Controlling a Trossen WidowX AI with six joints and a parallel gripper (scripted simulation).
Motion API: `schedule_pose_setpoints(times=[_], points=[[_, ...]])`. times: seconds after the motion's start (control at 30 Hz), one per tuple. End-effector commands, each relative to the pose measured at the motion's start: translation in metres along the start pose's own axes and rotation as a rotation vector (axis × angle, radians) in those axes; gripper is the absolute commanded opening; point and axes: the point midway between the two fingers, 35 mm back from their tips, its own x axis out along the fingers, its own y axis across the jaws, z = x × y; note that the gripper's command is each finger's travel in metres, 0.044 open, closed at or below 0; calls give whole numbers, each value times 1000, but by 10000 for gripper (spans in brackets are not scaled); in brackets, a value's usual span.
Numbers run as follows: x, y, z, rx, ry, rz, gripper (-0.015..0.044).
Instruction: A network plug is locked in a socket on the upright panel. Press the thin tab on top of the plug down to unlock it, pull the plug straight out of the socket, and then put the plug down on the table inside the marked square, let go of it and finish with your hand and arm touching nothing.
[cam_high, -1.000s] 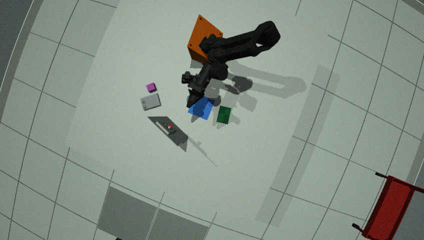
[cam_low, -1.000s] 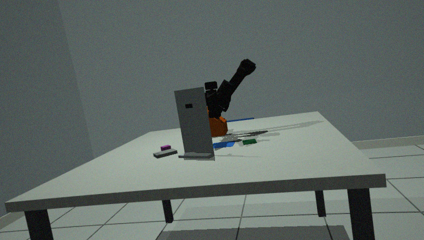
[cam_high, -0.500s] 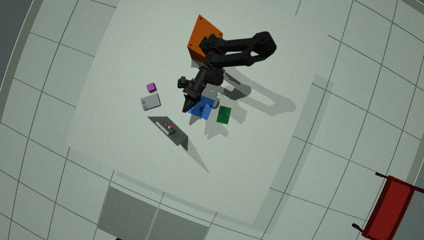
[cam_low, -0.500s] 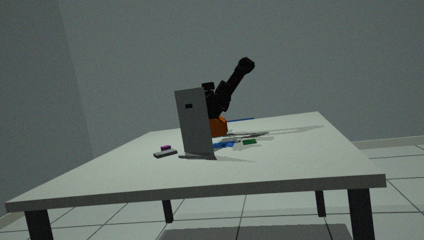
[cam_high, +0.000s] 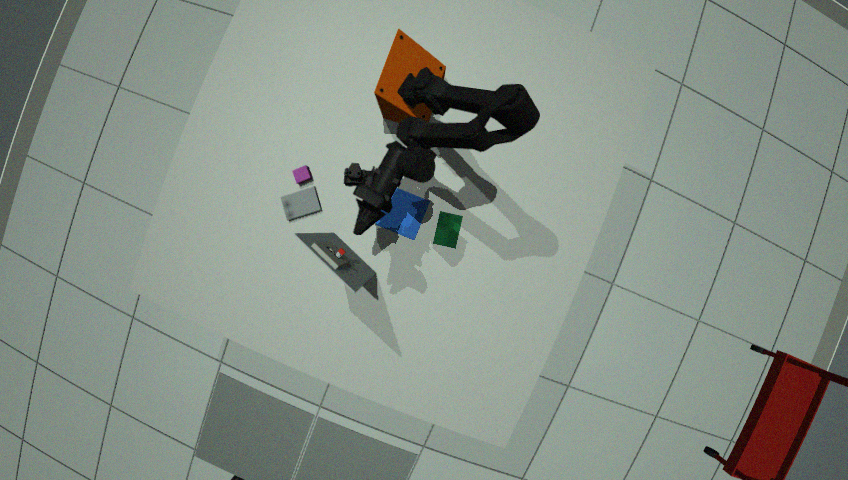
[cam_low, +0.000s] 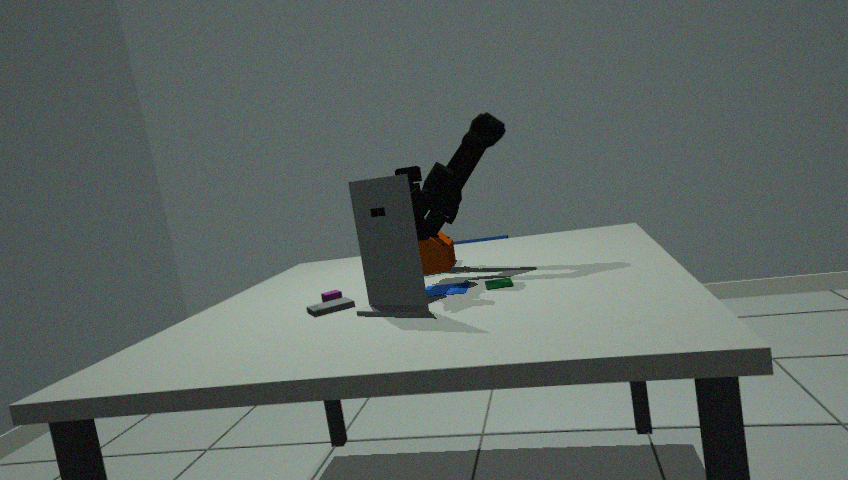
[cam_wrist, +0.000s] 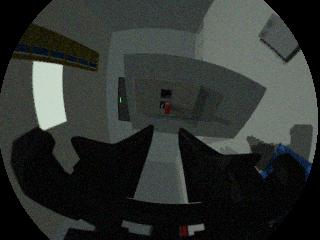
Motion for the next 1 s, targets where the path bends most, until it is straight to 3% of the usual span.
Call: schedule_pose_setpoints(times=[0.0, 0.97], points=[[6, 1, 0, 2, 7, 1, 156], [49, 2, 10, 1, 9, 3, 156]])
